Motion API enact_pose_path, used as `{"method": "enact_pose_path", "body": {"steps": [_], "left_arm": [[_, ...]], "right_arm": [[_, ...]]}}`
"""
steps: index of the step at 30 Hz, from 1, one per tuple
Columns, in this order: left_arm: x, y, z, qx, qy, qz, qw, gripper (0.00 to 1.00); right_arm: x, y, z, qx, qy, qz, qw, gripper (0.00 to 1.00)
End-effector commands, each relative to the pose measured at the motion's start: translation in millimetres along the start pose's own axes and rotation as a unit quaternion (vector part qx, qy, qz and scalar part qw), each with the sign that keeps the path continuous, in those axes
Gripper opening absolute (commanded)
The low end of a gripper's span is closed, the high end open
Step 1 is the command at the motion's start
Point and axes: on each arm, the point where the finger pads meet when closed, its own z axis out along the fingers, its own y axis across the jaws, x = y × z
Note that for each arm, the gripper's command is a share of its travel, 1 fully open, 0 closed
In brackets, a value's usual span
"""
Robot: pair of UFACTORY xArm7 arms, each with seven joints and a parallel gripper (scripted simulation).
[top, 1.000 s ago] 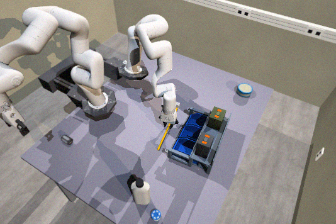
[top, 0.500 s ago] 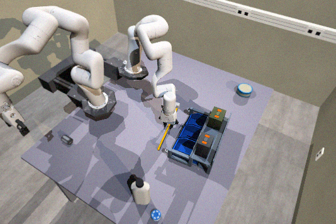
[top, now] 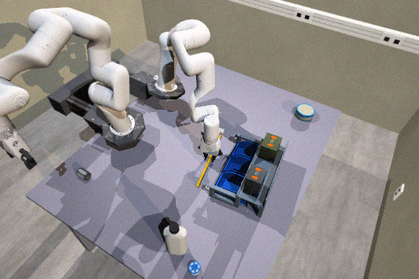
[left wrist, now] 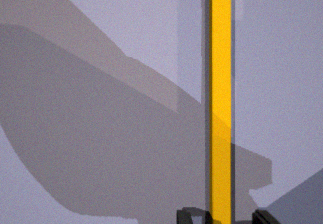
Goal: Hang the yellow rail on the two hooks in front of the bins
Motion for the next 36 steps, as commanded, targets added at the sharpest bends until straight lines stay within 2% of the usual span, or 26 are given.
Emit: {"method": "enact_pose_path", "body": {"steps": [1, 33, 34, 36], "left_arm": [[-1.6, 1.4, -0.3, -0.002, -0.002, 0.000, 1.000, 0.39], [-1.6, 1.4, 1.9, -0.002, -0.002, 0.000, 1.000, 0.39], [-1.6, 1.4, 1.9, -0.002, -0.002, 0.000, 1.000, 0.00], [-1.6, 1.4, 1.9, -0.002, -0.002, 0.000, 1.000, 0.00]], "right_arm": [[1.0, 0.0, -1.6, 0.000, 0.002, 0.000, 1.000, 1.00], [1.0, 0.0, -1.6, 0.000, 0.002, 0.000, 1.000, 1.00], [1.0, 0.0, -1.6, 0.000, 0.002, 0.000, 1.000, 1.00], [1.0, 0.0, -1.6, 0.000, 0.002, 0.000, 1.000, 1.00]]}}
